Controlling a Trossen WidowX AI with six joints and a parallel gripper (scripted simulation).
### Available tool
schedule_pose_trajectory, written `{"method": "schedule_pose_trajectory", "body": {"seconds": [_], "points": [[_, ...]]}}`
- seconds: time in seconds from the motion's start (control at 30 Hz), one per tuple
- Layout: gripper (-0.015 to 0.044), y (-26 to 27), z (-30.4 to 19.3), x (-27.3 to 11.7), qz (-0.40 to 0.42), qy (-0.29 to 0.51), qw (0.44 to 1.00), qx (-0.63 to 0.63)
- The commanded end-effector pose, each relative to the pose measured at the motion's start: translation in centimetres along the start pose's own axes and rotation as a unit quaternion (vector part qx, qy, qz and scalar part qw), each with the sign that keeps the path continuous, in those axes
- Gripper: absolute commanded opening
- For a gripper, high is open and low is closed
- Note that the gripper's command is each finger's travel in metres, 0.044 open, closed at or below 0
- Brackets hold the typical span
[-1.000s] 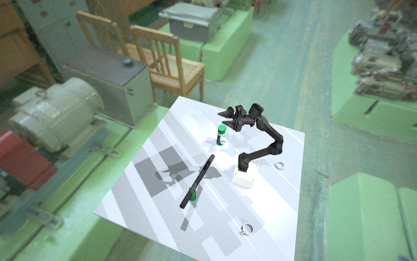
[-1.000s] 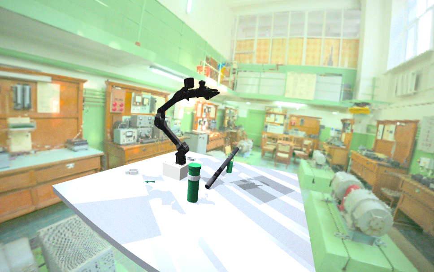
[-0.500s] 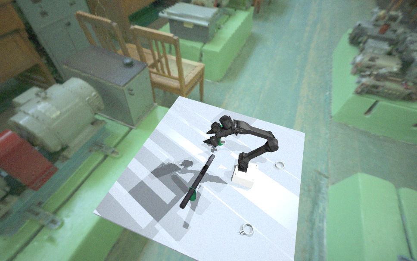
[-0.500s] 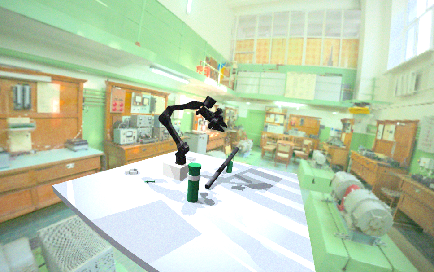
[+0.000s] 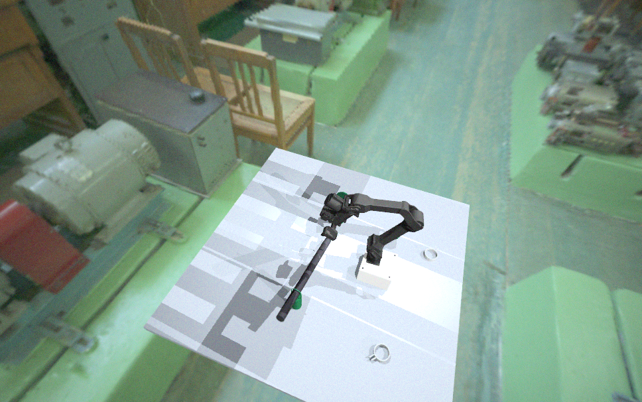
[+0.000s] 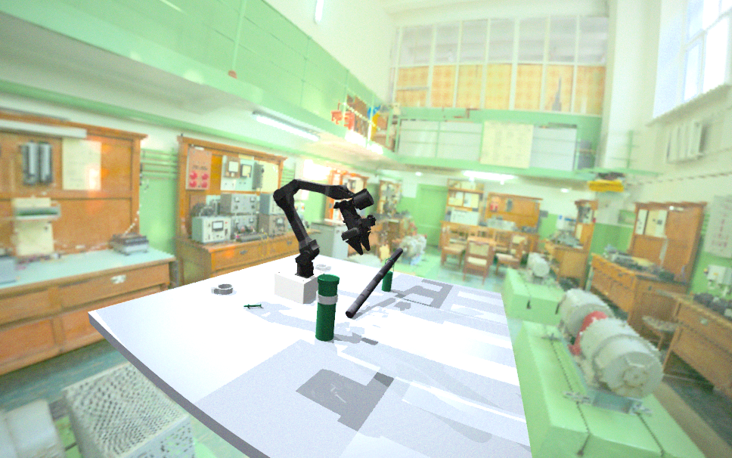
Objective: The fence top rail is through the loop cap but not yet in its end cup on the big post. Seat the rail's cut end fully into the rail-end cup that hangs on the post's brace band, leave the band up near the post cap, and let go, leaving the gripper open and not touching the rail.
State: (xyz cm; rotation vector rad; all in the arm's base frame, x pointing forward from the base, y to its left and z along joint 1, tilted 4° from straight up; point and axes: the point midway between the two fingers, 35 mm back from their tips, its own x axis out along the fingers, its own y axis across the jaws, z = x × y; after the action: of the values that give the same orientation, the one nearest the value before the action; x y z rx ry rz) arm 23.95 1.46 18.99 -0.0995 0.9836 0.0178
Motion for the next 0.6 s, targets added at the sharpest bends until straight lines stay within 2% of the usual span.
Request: {"method": "schedule_pose_trajectory", "body": {"seconds": [0.0,0.23,0.57], "points": [[0.044,-1.2,-0.6,0.5,0.0,0.023,0.998,-0.061],[0.044,-5.3,-2.0,1.1,0.029,0.059,0.96,-0.271],[0.044,-10.8,-4.7,0.6,0.084,0.043,0.848,-0.522]]}}
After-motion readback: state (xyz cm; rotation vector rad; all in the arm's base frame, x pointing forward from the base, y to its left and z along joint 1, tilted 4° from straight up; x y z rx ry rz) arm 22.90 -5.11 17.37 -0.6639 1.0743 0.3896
